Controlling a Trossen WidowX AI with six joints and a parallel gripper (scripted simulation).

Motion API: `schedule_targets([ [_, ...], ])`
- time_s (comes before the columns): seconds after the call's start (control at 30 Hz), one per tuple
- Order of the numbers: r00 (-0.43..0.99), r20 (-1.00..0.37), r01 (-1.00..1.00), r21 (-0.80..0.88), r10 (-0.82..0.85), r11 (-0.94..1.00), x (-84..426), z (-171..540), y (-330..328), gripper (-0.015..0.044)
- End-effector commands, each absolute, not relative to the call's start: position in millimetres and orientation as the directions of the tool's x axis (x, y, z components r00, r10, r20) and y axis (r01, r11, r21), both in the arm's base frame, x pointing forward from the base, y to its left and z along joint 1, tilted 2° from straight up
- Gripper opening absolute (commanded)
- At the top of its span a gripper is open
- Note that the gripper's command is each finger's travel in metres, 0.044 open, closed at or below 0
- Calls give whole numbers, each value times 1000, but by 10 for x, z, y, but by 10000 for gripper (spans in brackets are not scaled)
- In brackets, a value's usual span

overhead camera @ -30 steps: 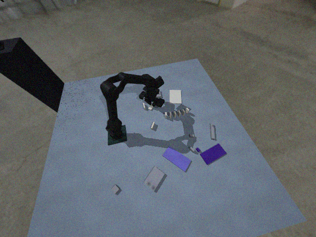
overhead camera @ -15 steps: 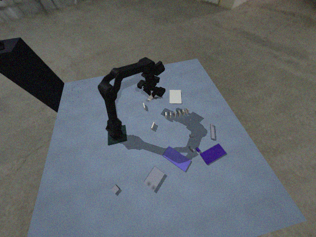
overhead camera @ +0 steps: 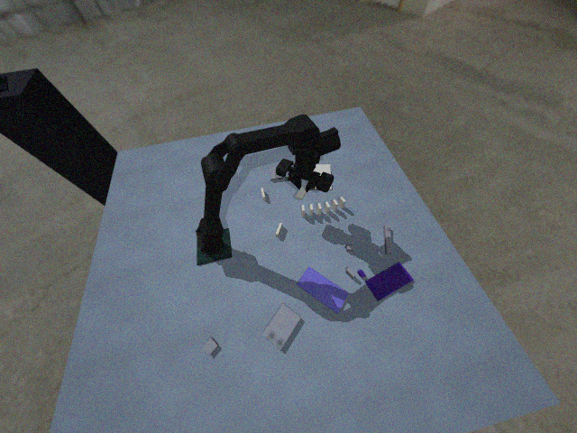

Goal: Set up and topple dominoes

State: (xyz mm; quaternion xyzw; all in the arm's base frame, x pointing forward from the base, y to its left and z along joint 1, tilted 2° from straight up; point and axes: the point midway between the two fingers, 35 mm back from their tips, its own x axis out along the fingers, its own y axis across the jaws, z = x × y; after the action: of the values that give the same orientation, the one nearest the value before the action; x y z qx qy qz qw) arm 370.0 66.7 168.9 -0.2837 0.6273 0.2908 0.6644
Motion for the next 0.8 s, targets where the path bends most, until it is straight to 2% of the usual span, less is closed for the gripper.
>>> schedule_targets([
  [0.0, 43, -999, -757, -14, 29, 654, 3907, 1676, -2, 107],
  [0.1, 44, -999, -766, -17, 27, 642, 3965, 1661, -432, 107],
  [0.4, 55, -998, -762, -18, 37, 648, 3988, 1642, -470, 107],
  [0.77, 236, -952, -680, -19, 195, 733, 4301, 1415, -496, 107],
])
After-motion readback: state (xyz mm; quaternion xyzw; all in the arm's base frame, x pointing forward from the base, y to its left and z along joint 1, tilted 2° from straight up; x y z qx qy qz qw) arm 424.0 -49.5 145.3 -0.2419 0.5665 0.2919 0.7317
